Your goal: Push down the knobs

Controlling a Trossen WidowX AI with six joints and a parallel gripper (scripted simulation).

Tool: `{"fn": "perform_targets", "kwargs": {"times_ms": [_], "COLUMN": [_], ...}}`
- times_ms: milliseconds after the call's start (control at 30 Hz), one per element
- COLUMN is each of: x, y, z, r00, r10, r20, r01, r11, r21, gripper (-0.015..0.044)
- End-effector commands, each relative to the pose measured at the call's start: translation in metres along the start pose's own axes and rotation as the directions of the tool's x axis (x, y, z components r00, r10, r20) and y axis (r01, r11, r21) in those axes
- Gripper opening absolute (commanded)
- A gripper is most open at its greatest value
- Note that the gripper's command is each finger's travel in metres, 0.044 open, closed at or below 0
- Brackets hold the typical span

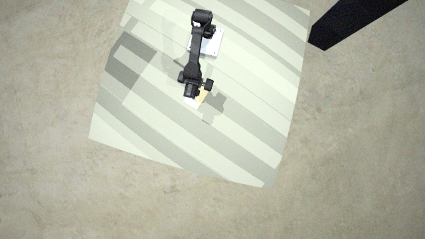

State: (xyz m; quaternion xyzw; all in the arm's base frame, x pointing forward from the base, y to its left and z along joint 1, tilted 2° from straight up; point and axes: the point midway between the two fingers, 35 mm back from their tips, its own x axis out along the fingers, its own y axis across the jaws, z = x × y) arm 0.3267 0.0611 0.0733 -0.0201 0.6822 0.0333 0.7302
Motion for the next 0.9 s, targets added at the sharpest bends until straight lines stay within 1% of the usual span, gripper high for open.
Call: {"fn": "perform_targets", "kwargs": {"times_ms": [0,867], "x": [0.0092,0.0175], "y": [-0.0004,-0.0004], "z": [-0.0002,-0.0003], "r00": [1.0,1.0], "r10": [-0.004,-0.004], "r20": [-0.008,-0.008], "r01": [0.004,0.004], "r11": [1.0,1.0], "r21": [0.004,0.004], "gripper": [0.0,0.0]}}
